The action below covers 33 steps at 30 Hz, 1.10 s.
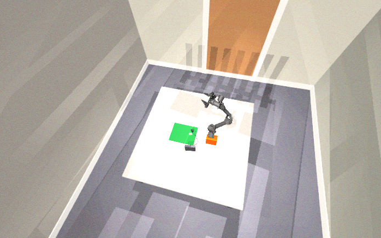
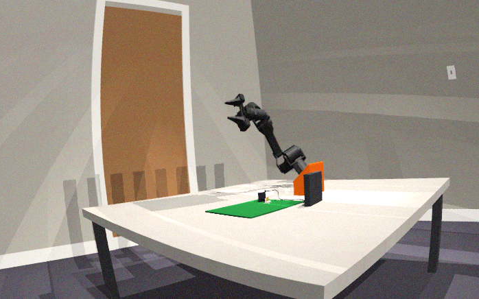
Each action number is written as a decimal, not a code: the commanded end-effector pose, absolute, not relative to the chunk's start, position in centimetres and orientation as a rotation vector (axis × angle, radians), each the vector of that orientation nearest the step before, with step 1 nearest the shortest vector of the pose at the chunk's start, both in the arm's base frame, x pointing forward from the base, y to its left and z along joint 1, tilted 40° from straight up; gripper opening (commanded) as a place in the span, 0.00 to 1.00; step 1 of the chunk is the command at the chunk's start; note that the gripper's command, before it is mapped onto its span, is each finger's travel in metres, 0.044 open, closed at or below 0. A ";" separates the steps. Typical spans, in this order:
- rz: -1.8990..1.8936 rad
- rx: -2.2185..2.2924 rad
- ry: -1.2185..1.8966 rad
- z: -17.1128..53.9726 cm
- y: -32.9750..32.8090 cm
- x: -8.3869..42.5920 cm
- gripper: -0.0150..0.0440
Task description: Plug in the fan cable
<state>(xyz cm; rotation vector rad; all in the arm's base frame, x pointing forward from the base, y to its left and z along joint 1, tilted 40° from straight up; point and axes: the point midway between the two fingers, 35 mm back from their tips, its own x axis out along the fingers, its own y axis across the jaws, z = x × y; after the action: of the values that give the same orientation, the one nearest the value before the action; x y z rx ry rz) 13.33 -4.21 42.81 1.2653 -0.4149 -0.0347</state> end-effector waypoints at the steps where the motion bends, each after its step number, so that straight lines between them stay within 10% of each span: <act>1: -0.035 1.265 -0.415 42.8 -4.2 13.3 0.98; 21: -0.151 -0.656 0.612 27.9 1.9 26.4 1.00; 33: 0.839 -1.858 1.426 15.6 -0.5 26.2 1.00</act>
<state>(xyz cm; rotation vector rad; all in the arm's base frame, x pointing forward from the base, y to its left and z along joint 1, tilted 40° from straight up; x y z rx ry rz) 27.15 0.85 19.97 -1.4376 1.1271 0.2632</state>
